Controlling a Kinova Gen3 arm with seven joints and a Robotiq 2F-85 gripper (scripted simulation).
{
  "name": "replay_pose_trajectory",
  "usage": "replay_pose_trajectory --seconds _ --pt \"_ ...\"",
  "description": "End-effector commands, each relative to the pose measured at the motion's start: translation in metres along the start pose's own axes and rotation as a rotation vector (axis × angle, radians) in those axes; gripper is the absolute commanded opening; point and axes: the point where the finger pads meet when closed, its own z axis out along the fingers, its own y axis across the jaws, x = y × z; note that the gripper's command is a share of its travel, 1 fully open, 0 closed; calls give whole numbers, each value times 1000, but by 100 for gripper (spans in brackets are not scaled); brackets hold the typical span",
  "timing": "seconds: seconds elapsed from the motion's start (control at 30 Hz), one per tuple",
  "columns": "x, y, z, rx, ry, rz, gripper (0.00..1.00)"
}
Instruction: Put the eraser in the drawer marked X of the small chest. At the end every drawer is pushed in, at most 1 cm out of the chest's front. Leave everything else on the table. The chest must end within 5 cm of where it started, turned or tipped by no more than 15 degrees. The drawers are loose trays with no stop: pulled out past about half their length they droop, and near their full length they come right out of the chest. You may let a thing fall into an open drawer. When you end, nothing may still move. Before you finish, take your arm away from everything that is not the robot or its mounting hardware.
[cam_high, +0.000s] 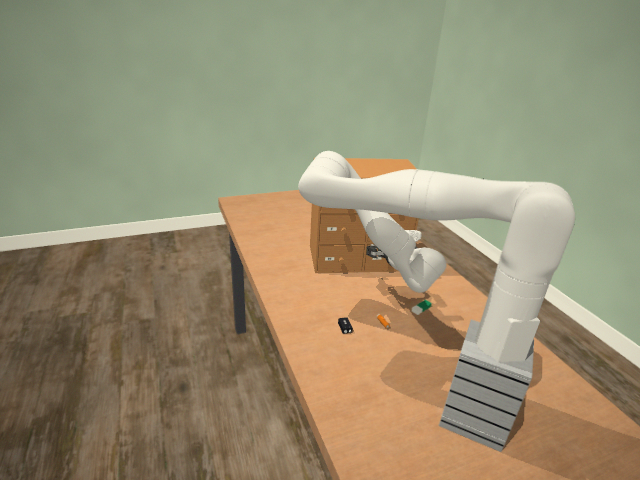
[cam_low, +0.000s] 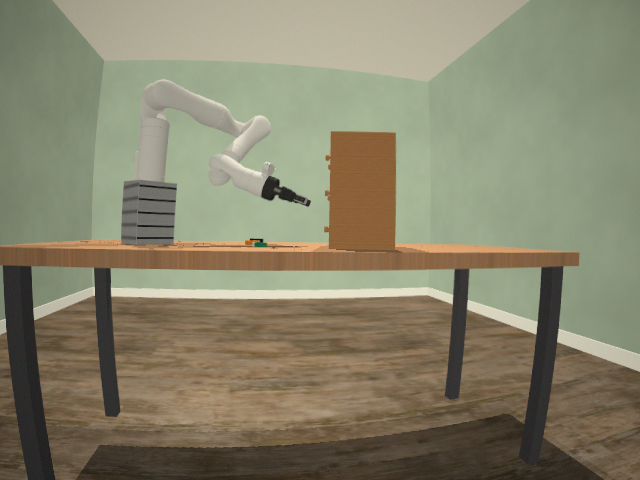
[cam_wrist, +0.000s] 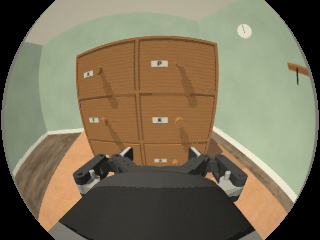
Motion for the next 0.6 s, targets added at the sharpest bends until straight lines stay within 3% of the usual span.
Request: replay_pose_trajectory --seconds 0.0,0.57 --pt "1 0 0 0 1 1 100" --pt "1 0 -1 0 -7 1 100"
